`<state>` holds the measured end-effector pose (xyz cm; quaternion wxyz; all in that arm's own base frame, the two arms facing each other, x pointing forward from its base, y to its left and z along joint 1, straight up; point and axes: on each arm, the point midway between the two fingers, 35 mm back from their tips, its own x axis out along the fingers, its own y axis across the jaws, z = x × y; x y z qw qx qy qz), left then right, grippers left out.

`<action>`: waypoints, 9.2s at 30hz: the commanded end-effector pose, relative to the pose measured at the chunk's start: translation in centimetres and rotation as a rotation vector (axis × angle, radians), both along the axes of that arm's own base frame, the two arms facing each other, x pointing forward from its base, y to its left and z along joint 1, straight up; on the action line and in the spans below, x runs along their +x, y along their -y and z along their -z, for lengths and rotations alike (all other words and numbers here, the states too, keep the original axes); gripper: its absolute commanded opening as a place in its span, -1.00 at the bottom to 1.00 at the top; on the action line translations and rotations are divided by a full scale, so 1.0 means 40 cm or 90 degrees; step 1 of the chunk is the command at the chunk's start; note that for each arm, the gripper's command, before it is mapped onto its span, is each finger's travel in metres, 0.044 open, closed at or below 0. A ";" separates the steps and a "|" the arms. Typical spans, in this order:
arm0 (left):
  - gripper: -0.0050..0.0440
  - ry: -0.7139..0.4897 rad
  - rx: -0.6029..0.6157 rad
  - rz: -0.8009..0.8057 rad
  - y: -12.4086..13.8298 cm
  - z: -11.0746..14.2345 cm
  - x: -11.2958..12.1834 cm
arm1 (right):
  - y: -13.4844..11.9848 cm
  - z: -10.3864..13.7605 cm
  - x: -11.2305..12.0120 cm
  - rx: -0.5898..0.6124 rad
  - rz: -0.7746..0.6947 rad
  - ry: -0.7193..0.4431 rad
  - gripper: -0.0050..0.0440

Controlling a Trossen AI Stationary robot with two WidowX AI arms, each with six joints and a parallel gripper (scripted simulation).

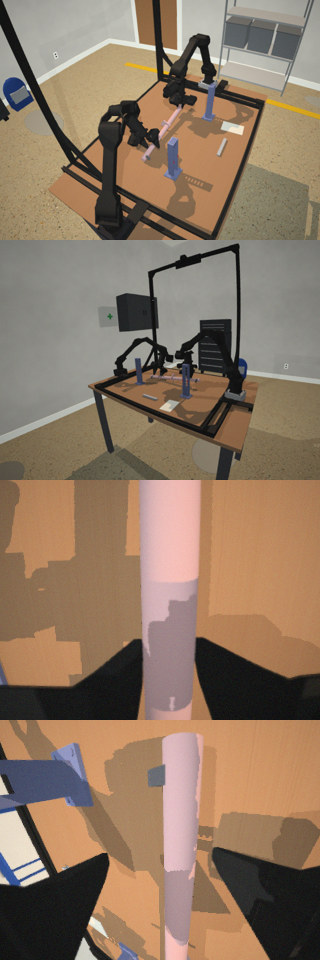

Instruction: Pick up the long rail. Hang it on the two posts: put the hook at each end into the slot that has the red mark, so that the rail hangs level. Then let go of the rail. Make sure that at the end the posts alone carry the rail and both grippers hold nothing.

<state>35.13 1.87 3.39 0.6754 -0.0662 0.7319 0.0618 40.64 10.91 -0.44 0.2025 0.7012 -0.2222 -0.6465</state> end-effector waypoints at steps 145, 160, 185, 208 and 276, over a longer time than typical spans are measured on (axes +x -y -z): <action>-0.80 0.002 0.000 -0.001 0.000 -0.001 0.003 | 0.015 -0.062 -0.004 0.388 -0.044 0.017 -0.14; -0.80 0.002 0.000 -0.001 0.000 -0.001 0.003 | 0.017 -0.010 -0.001 0.388 -0.044 0.017 -0.14; -0.80 0.002 0.000 -0.001 0.000 -0.001 0.003 | 0.017 0.016 0.002 0.388 -0.044 0.017 -0.80; -0.80 0.002 0.000 -0.001 0.000 -0.001 0.003 | 0.017 0.016 0.002 0.388 -0.044 0.017 -0.80; -0.80 0.057 0.010 0.001 -0.001 0.058 0.008 | 0.015 -0.016 -0.006 0.389 -0.021 -0.045 -0.80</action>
